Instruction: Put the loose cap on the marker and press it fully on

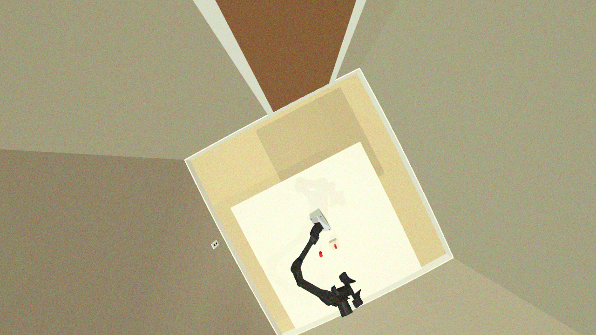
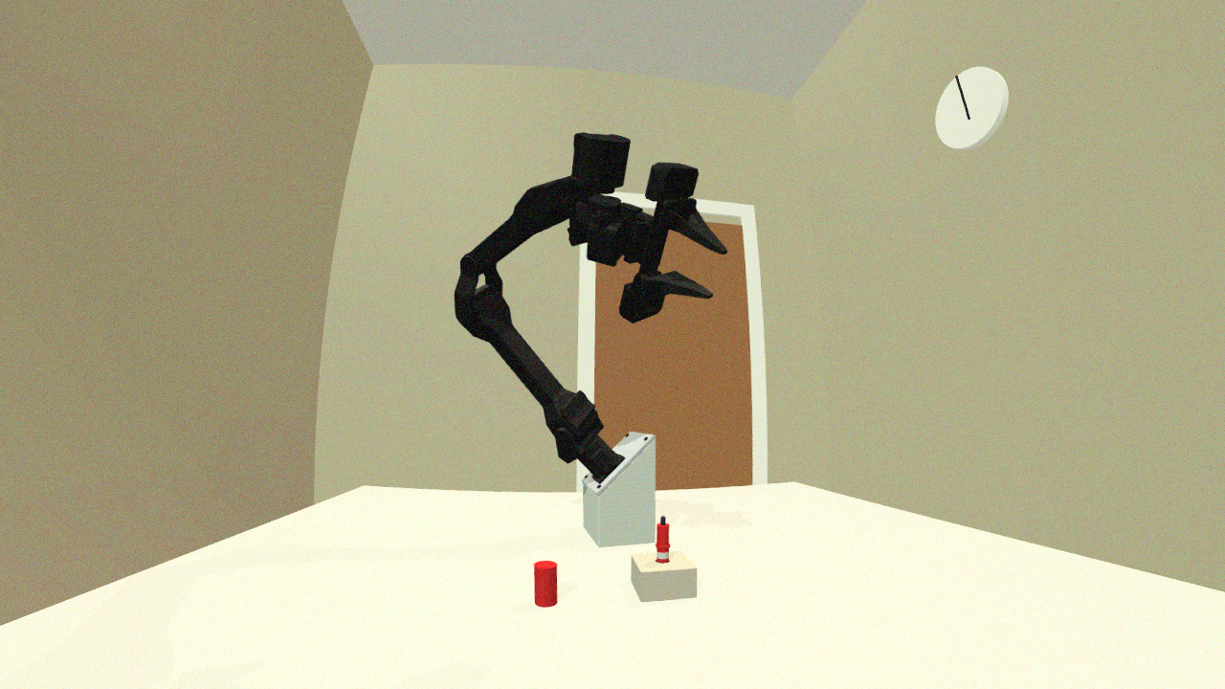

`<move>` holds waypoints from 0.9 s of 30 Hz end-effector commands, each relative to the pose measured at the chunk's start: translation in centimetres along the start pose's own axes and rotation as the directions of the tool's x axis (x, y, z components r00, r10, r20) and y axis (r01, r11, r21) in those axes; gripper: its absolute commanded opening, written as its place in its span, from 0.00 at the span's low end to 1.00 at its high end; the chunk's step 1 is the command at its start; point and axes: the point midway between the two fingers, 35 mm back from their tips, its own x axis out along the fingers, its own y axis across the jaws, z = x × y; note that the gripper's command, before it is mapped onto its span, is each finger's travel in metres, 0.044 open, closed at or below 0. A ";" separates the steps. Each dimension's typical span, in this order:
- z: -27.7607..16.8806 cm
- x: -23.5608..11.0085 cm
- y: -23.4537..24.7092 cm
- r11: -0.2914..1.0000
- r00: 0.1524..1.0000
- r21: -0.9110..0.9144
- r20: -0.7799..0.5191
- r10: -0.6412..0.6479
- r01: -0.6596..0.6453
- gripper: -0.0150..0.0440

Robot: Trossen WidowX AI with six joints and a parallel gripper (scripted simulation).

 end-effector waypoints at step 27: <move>17.6 0.6 -27.9 0.512 0.552 -0.210 0.397 -0.733 0.833 0.66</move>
